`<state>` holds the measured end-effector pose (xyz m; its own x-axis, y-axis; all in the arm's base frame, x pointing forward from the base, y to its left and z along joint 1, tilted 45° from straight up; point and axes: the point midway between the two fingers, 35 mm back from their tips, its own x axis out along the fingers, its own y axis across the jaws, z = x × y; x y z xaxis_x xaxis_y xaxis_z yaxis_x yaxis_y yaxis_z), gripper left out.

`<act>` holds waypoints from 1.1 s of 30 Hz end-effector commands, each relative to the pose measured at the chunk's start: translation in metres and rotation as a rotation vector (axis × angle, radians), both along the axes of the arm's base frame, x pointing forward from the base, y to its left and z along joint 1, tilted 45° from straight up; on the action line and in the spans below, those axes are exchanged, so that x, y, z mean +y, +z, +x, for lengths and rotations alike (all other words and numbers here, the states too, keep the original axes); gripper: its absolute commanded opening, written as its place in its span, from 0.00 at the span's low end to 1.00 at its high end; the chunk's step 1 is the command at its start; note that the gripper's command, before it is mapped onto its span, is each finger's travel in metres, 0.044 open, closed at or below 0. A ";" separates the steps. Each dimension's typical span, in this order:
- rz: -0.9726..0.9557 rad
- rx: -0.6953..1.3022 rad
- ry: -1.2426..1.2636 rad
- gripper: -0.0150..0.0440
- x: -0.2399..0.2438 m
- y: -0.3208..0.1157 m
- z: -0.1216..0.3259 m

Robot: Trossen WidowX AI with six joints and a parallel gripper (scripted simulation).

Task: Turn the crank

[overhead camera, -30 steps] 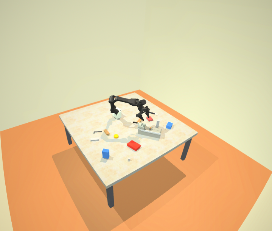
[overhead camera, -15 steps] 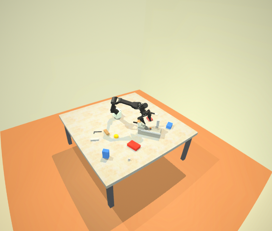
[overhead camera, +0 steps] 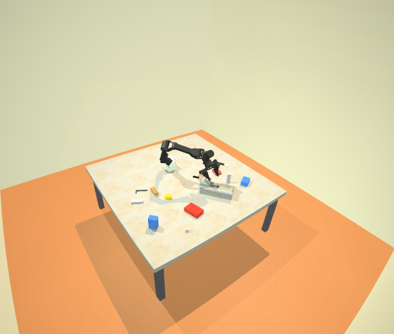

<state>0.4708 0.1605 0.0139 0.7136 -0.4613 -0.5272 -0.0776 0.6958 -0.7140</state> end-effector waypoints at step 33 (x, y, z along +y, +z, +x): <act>-0.002 0.290 0.278 1.00 -0.012 0.083 -0.062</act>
<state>0.4226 0.1568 0.0927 0.6546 -0.3066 -0.6911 -0.3950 0.6407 -0.6584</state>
